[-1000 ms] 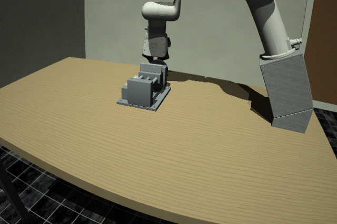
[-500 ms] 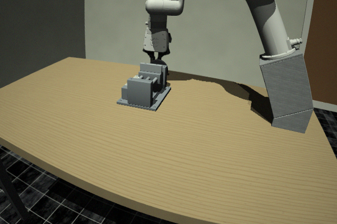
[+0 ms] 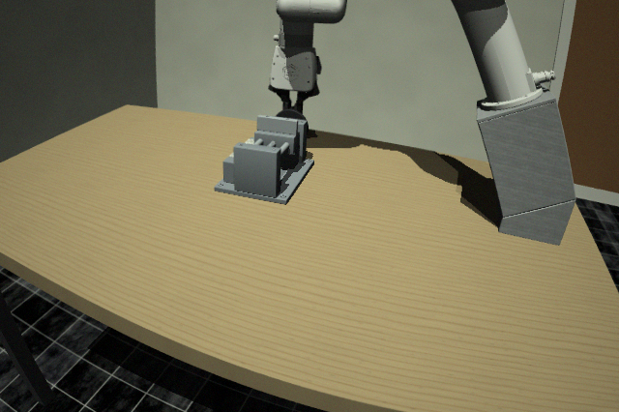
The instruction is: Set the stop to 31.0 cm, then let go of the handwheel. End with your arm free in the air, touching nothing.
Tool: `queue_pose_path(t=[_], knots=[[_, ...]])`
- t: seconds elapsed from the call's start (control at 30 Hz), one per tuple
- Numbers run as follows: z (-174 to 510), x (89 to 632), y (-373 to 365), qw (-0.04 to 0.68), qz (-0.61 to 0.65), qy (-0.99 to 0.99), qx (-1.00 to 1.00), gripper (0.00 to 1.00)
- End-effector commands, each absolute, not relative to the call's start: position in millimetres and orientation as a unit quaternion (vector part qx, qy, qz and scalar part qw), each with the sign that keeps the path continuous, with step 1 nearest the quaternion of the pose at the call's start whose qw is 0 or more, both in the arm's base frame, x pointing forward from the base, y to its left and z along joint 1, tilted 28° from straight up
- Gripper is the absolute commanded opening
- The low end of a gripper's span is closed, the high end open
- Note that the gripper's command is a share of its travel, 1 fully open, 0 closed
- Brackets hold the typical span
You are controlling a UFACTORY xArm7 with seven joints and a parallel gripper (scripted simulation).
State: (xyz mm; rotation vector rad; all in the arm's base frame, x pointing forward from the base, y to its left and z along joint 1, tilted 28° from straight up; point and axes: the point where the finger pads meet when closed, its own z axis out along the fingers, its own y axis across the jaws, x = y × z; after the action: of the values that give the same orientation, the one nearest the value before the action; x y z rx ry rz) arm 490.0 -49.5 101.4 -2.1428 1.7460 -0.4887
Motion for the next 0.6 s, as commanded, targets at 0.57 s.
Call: queue_pose_path(t=[0.57], knots=[[79,468,-56,0.166,-0.171,0.614,-0.752,0.06]])
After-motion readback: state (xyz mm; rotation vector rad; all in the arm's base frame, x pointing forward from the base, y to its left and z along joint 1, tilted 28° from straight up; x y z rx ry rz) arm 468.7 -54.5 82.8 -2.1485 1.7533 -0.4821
